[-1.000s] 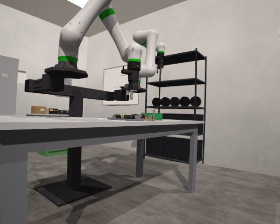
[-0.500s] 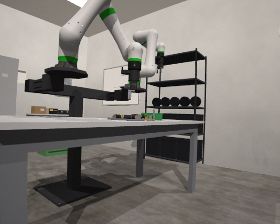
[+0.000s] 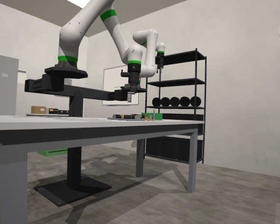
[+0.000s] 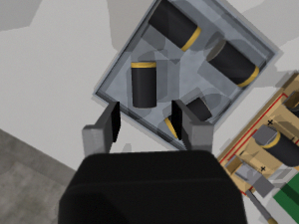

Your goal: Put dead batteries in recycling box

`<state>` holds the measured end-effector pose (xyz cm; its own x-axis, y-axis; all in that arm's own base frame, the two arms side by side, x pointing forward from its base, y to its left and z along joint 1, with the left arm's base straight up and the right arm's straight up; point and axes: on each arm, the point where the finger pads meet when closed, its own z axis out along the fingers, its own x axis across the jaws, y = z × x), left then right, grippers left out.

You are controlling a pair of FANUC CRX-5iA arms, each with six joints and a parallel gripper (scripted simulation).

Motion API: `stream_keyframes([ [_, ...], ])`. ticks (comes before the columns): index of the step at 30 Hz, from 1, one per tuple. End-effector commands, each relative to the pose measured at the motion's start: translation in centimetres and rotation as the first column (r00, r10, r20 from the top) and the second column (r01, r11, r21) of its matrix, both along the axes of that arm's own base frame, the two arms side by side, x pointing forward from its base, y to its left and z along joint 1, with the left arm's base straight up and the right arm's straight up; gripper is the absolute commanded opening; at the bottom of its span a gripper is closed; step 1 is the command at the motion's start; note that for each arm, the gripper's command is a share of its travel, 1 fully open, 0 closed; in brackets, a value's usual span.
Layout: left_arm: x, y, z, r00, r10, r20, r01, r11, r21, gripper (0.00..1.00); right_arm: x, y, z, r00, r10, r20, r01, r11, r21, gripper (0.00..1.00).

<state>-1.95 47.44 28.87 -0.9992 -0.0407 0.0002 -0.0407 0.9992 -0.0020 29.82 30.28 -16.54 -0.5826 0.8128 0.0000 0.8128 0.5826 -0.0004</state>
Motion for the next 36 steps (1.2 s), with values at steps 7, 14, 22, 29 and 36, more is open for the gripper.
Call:
stream_keyframes([
  [7, 0.0, 0.0, 0.1, 1.000, 0.000, 0.000, 0.000, 1.000, 0.002, 1.00, 0.1, 0.1, -6.3, 1.000, 0.000, 0.001, 0.000, 1.000, 0.001, 0.90],
  [14, 0.0, 0.0, 0.1, 1.000, 0.000, 0.000, 0.000, 1.000, 0.002, 1.00, 0.1, 0.1, -6.3, 1.000, 0.000, 0.001, 0.000, 1.000, 0.001, 0.90],
  [22, 0.0, 0.0, 0.1, 1.000, 0.000, 0.000, 0.000, 1.000, 0.002, 1.00, 0.1, 0.1, -6.3, 1.000, 0.000, 0.001, 0.000, 1.000, 0.001, 0.90],
  [29, 0.0, 0.0, 0.1, 1.000, 0.000, 0.000, 0.000, 1.000, 0.002, 1.00, 0.1, 0.1, -6.3, 1.000, 0.000, 0.001, 0.000, 1.000, 0.001, 0.90],
  [36, 0.0, 0.0, 0.1, 1.000, 0.000, 0.000, 0.000, 1.000, 0.002, 1.00, 0.1, 0.1, -6.3, 1.000, 0.000, 0.001, 0.000, 1.000, 0.001, 0.90],
])
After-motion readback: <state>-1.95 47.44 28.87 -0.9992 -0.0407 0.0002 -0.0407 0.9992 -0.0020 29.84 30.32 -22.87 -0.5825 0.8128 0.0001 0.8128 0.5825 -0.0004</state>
